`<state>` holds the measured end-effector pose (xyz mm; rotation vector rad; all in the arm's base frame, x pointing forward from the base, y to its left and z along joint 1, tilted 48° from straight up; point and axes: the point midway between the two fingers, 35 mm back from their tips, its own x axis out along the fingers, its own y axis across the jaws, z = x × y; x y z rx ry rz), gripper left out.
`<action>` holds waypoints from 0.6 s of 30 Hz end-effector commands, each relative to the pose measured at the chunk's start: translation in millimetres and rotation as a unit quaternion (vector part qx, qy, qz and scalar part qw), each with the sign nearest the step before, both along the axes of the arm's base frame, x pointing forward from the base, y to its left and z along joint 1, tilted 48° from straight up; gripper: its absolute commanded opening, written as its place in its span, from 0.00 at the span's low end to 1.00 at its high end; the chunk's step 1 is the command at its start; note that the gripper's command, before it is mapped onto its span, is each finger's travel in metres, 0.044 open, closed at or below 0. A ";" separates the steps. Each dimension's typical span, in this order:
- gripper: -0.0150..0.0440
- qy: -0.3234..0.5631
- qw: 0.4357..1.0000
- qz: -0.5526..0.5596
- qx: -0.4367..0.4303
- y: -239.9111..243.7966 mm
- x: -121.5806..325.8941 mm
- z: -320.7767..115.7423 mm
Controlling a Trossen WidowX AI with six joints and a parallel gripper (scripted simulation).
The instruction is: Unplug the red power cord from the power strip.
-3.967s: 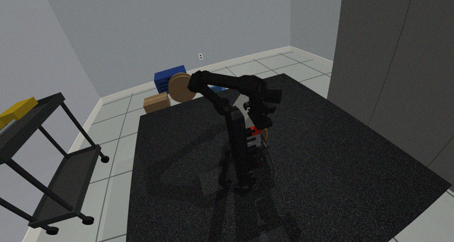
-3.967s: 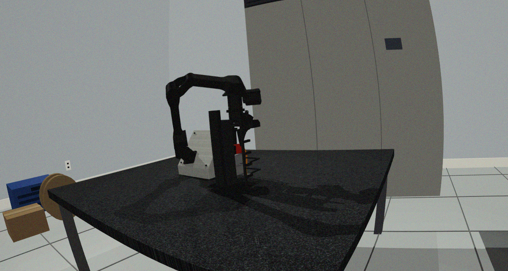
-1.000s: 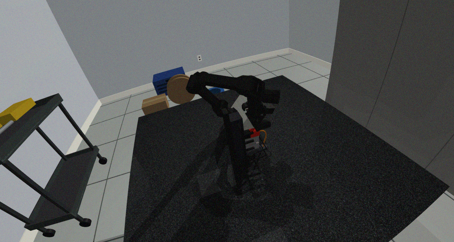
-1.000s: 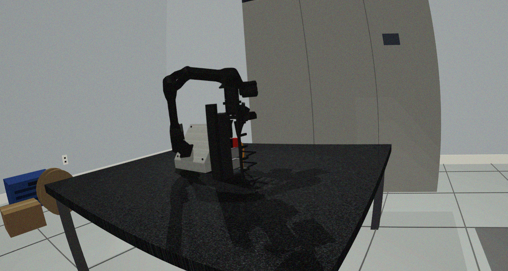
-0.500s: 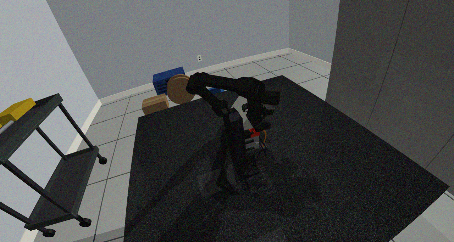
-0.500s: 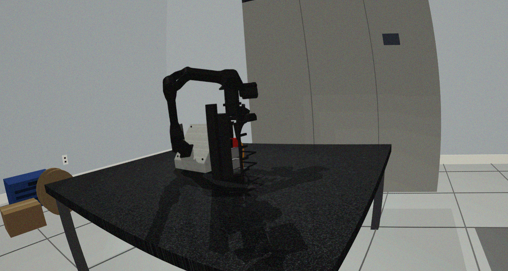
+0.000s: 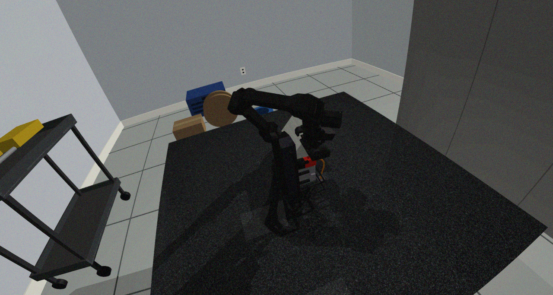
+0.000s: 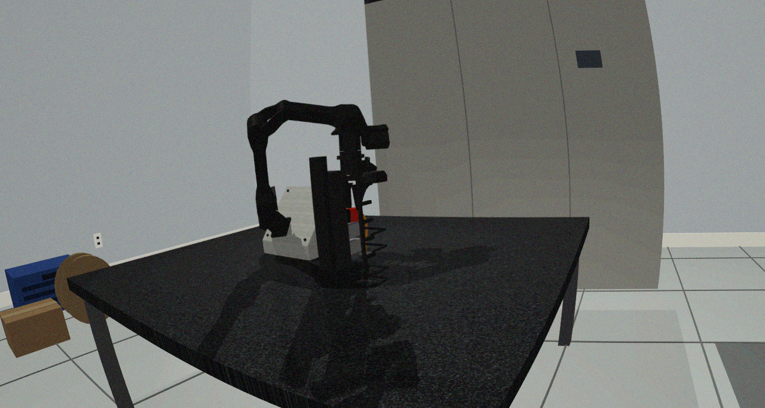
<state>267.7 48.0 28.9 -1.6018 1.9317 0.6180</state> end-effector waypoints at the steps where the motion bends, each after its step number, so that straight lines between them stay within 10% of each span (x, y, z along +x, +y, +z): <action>1: 0.25 -0.005 1.000 0.000 0.013 12.5 3.5 -10.3; 18: 0.25 -0.005 1.000 0.001 0.013 32.7 7.8 -28.1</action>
